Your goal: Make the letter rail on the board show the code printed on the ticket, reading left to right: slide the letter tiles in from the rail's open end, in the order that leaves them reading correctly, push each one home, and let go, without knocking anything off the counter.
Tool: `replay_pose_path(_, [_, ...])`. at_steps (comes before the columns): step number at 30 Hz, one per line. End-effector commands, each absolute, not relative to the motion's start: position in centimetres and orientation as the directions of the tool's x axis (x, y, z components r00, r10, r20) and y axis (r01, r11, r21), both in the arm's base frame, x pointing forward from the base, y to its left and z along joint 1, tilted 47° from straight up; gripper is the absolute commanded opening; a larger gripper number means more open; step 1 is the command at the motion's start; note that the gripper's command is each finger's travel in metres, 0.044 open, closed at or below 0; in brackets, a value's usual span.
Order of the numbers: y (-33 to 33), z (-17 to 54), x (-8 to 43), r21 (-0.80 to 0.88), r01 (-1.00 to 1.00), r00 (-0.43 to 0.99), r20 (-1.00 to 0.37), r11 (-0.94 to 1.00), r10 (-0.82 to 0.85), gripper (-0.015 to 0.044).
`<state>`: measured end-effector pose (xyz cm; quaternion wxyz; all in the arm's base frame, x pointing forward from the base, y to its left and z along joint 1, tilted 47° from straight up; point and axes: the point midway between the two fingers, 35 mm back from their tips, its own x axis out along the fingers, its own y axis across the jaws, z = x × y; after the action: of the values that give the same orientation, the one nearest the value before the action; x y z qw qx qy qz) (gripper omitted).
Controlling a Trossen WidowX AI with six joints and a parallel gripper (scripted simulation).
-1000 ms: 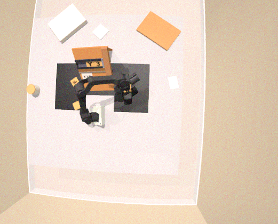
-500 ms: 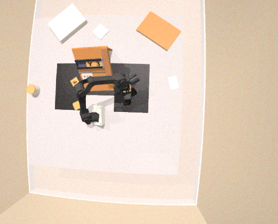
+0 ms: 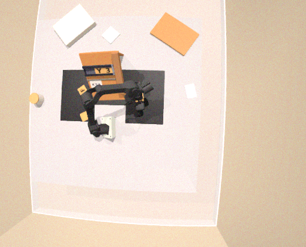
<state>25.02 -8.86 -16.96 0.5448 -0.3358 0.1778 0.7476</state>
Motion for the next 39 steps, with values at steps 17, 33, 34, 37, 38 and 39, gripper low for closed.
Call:
replay_pose_path(17, [-9.6, -16.0, 25.1, -0.103, -0.932, -0.181, -0.700, -0.349, 0.691, 0.0000])
replay_pose_path(33, [-10.2, -15.4, 25.1, -0.103, -0.932, -0.182, -0.700, -0.349, 0.691, 0.0000])
replay_pose_path(34, [-10.0, -15.5, 25.0, -0.098, -0.935, -0.181, -0.697, -0.342, 0.694, 0.0000])
replay_pose_path(37, [-10.2, -15.1, 25.5, -0.083, -0.944, -0.168, -0.710, -0.318, 0.684, 0.0000])
replay_pose_path(38, [-10.4, -14.8, 25.7, -0.075, -0.950, -0.160, -0.718, -0.304, 0.677, 0.0000])
replay_pose_path(39, [-10.6, -14.5, 26.0, -0.064, -0.956, -0.151, -0.727, -0.286, 0.670, 0.0000])
